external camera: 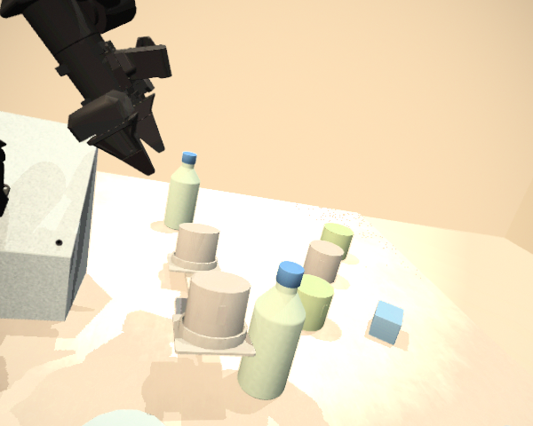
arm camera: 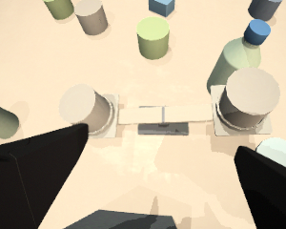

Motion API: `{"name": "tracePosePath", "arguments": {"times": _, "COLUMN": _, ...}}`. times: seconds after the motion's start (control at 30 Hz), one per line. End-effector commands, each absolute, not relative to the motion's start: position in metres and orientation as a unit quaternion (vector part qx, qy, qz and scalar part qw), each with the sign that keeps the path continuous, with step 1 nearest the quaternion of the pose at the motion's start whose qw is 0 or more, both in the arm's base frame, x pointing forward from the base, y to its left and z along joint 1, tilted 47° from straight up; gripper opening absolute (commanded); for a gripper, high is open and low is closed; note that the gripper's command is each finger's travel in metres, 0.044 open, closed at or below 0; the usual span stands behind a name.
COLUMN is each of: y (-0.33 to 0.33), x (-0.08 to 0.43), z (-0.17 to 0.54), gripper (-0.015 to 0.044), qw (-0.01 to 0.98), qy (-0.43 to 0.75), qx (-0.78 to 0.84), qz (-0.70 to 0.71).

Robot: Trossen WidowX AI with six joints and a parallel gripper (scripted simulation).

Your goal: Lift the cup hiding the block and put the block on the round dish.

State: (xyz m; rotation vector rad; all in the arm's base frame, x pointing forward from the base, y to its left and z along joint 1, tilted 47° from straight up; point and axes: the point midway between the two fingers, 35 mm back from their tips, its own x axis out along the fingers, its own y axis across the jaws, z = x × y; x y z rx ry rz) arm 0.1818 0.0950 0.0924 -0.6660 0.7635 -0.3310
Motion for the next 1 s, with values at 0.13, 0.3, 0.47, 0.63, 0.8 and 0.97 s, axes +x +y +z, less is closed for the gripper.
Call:
{"name": "tracePosePath", "arguments": {"times": 0.13, "y": 0.111, "x": 0.195, "z": 0.078, "gripper": 0.044, "qw": 0.869, "qy": 0.392, "qx": -0.211, "qz": -0.217}}
{"name": "tracePosePath", "arguments": {"times": 0.3, "y": 0.119, "x": 0.201, "z": 0.068, "gripper": 0.044, "qw": 0.867, "qy": 0.405, "qx": -0.159, "qz": -0.244}}
{"name": "tracePosePath", "arguments": {"times": 0.47, "y": 0.124, "x": 0.21, "z": 0.06, "gripper": 0.044, "qw": 0.862, "qy": 0.406, "qx": -0.114, "qz": -0.282}}
{"name": "tracePosePath", "arguments": {"times": 0.63, "y": 0.128, "x": 0.223, "z": 0.046, "gripper": 0.044, "qw": 0.85, "qy": 0.403, "qx": -0.053, "qz": -0.335}}
{"name": "tracePosePath", "arguments": {"times": 0.8, "y": 0.131, "x": 0.236, "z": 0.031, "gripper": 0.044, "qw": 0.832, "qy": 0.394, "qx": 0.007, "qz": -0.389}}
{"name": "tracePosePath", "arguments": {"times": 0.97, "y": 0.132, "x": 0.249, "z": 0.013, "gripper": 0.044, "qw": 0.809, "qy": 0.38, "qx": 0.065, "qz": -0.443}}
